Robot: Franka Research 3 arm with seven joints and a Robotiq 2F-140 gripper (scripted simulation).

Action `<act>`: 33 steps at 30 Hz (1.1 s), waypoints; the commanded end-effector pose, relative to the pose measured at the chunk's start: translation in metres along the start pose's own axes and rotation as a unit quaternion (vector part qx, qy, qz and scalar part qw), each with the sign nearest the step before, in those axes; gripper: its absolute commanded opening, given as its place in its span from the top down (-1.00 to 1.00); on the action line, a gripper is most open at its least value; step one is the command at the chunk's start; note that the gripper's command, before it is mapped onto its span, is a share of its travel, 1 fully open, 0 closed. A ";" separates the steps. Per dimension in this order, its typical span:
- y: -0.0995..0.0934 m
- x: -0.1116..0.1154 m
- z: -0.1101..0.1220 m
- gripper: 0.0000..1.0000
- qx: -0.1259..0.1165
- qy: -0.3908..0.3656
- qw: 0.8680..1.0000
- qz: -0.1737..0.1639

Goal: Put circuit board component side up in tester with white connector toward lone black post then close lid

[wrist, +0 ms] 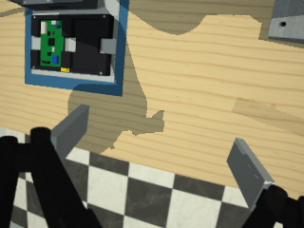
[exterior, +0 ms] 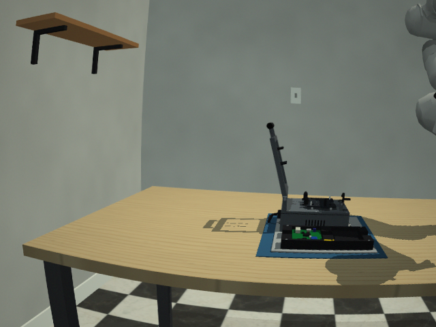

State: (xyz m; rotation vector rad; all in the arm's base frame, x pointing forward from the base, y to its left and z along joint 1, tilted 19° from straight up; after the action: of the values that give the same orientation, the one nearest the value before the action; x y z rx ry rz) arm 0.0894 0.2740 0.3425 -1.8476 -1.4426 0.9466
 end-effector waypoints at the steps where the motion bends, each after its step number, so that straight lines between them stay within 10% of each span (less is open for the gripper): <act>1: 0.000 0.000 0.000 -1.00 0.000 0.000 1.000 0.000; 33: -0.005 0.009 -0.027 -1.00 0.029 -0.164 0.986 -0.007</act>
State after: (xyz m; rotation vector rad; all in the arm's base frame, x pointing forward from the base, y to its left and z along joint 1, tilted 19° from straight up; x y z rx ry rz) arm 0.1094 0.2836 0.3589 -1.7145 -1.5595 1.2472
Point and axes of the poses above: the point where the finger pads meet when closed, its own y axis out along the fingers, its own z axis across the jaws, x = y × z, the point moved 9 cm from there along -y, back along the fingers, and after that the axes turned 8 degrees about -y, right-handed, at the moved point
